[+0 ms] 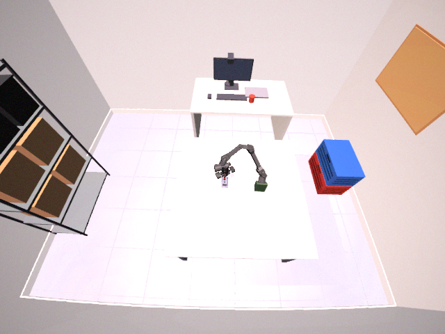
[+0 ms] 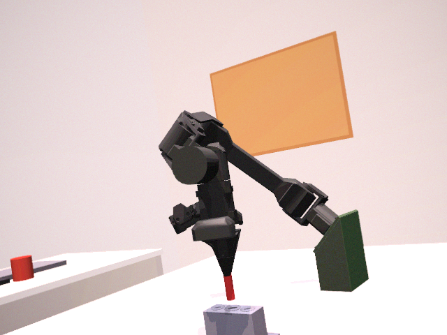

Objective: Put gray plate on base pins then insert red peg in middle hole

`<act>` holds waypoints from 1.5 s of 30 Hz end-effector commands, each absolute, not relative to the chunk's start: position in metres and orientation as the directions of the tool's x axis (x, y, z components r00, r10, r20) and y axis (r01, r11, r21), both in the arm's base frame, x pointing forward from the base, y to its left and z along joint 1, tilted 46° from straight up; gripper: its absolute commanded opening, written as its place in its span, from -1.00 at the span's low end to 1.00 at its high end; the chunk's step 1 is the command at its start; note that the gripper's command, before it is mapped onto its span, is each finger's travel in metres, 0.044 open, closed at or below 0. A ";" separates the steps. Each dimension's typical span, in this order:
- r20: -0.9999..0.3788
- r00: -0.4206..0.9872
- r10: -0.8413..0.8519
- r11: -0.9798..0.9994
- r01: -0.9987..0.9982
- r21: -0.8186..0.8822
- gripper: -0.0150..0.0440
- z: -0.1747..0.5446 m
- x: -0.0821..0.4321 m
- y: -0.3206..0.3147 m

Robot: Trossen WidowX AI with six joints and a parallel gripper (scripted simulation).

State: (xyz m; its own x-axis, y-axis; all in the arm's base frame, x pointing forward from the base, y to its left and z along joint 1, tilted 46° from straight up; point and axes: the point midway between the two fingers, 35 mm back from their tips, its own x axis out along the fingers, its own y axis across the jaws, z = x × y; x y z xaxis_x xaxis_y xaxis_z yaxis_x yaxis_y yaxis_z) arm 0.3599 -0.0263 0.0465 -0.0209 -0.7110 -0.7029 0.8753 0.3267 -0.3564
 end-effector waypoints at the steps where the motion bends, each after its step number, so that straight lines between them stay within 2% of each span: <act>1: -0.703 -0.021 -0.711 0.327 0.875 -0.356 -0.49 0.046 0.360 -0.026; 45: -0.703 -0.022 -0.711 0.324 0.877 -0.354 -0.49 0.034 0.359 -0.039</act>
